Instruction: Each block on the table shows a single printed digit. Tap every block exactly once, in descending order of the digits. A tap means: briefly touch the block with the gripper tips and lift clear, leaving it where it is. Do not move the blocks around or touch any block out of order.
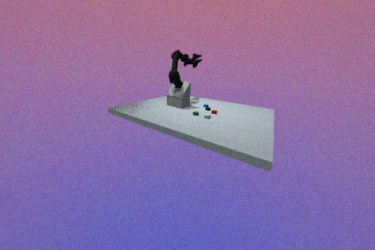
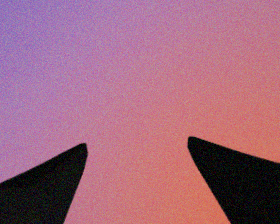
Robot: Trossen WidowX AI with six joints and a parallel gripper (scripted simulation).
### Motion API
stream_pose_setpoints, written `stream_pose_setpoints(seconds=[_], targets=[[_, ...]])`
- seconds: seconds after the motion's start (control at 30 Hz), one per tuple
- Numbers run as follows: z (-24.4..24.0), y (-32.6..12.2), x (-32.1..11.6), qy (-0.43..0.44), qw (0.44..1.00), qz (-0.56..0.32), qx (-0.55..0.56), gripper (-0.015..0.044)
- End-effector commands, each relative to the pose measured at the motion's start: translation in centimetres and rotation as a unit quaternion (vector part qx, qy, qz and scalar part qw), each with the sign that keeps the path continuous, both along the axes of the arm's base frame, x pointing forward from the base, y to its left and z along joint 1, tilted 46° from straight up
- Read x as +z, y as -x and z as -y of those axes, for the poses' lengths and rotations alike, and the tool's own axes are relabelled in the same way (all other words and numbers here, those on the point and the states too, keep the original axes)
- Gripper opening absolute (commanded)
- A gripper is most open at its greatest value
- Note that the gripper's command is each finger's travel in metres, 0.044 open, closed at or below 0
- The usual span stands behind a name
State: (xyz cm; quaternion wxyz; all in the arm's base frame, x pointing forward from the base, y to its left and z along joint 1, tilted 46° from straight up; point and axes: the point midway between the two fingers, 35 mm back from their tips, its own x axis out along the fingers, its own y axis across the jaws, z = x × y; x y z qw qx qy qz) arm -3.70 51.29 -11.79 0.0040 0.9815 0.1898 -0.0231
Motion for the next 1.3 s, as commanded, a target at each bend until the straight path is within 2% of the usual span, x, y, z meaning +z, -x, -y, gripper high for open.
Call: stream_pose_setpoints(seconds=[0.0, 0.07, 0.27, 0.57, 0.77, 0.93, 1.1, 1.27], targets=[[-0.1, -0.4, 0.1, 0.002, 1.0, -0.002, -0.003, 0.04], [-0.7, -3.5, 0.9, 0.014, 0.999, -0.018, -0.029, 0.04], [0.5, -13.3, 3.8, -0.052, 0.988, -0.071, -0.124, 0.04], [7.6, -28.1, 8.3, -0.182, 0.931, -0.13, -0.29, 0.04], [15.4, -35.6, 11.1, -0.275, 0.863, -0.144, -0.398, 0.04], [23.2, -40.1, 13.1, -0.354, 0.788, -0.139, -0.485, 0.04], [32.0, -42.6, 15.0, -0.434, 0.692, -0.117, -0.565, 0.04], [41.1, -42.8, 16.6, -0.509, 0.578, -0.076, -0.634, 0.04]])
